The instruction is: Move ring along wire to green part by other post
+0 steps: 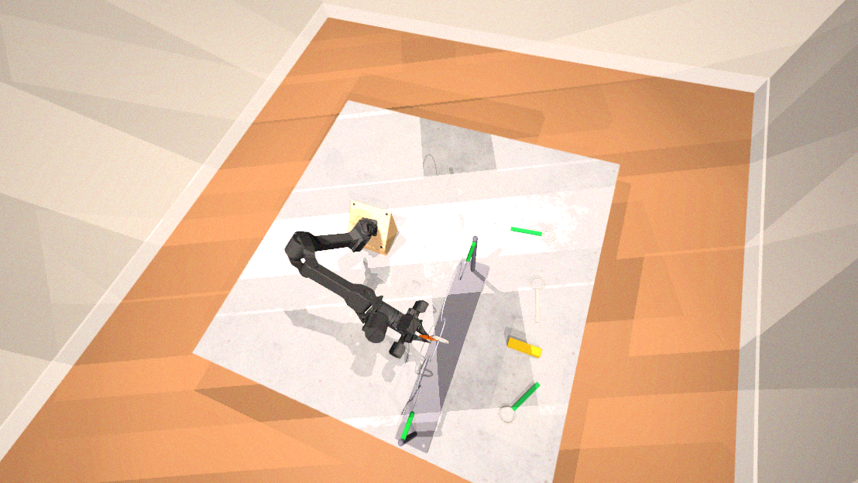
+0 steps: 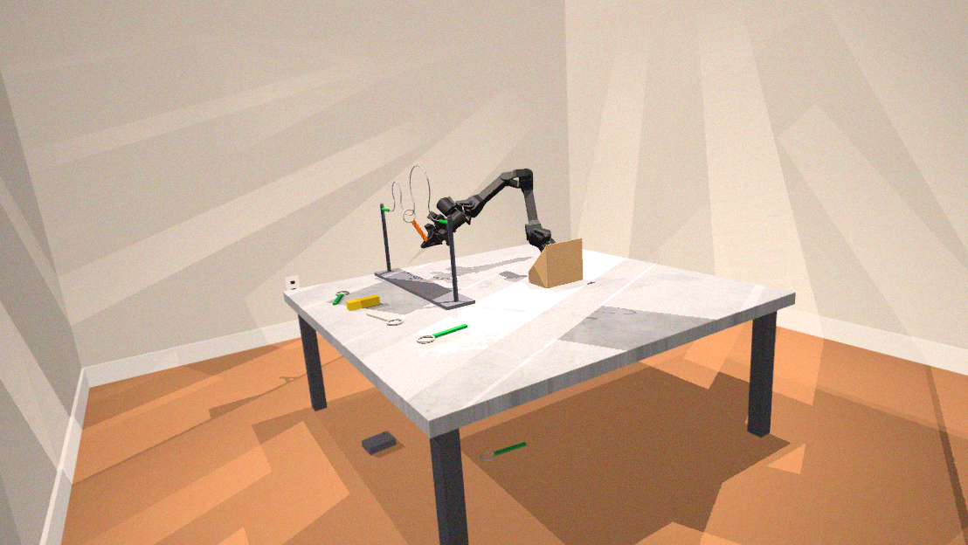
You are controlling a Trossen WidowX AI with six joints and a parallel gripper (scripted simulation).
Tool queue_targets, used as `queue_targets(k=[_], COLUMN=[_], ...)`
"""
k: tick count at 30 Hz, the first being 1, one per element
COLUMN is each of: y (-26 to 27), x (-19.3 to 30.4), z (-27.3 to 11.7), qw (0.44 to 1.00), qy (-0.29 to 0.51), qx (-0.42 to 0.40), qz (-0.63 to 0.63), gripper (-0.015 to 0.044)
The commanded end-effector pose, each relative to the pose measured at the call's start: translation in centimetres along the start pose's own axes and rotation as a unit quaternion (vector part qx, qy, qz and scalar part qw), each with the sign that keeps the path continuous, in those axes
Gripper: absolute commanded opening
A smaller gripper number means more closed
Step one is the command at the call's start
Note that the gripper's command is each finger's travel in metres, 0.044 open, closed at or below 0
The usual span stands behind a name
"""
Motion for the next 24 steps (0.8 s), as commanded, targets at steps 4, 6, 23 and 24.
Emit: queue_targets(k=[4, 6, 23, 24], y=[0.9, 1.3, 4.4, 4.6], x=[-0.2, -0.2, -0.9, -1.0], z=[-0.3, -0.4, -1.2, -1.2], qw=[1.0, 1.0, 0.986, 0.985], qy=[-0.002, -0.001, 0.013, 0.014], qx=[-0.008, -0.013, -0.079, -0.084], qz=[0.02, 0.028, 0.143, 0.153], gripper=[-0.015, -0.015, -0.015, -0.015])
Point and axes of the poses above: the point midway between the two fingers, 35 mm back from their tips, its own z axis out along the fingers, its own y axis across the jaws, x = y × z, the point moved 10 cm from there along -z, back along the fingers
